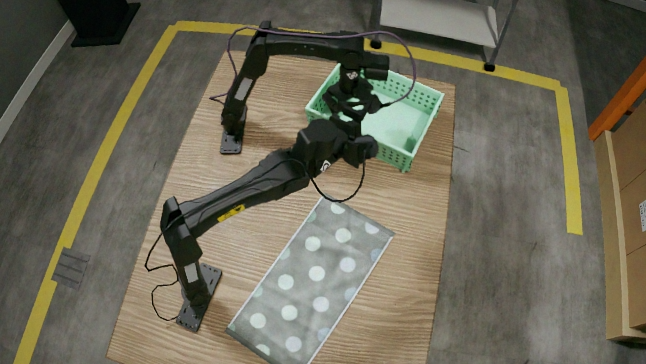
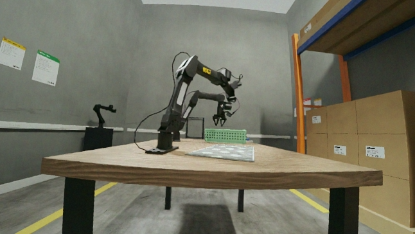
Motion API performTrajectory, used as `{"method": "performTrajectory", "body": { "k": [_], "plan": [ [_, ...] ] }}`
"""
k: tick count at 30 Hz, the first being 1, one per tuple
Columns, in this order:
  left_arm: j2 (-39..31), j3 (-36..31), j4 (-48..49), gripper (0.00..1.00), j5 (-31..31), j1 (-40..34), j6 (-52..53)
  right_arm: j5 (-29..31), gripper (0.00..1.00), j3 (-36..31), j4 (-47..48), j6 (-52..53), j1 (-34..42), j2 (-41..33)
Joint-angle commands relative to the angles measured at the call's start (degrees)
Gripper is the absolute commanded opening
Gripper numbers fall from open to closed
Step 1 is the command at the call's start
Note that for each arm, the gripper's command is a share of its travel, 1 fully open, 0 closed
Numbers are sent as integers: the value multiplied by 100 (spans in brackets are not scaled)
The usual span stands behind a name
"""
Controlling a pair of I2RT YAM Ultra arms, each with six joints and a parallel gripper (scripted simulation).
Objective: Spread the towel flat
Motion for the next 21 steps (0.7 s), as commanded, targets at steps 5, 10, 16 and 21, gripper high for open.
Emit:
{"method": "performTrajectory", "body": {
  "k": [5,10,16,21],
  "plan": [
    [-106,82,4,100,22,0,0,1,100,94,53,-39,-1,-116],
    [-106,82,4,100,22,0,0,1,100,94,53,-39,-1,-116],
    [-106,82,4,100,22,0,0,1,100,94,53,-39,-1,-116],
    [-863,-174,944,100,193,75,-774,386,100,-885,-91,-1758,-24,-1240]
  ]
}}
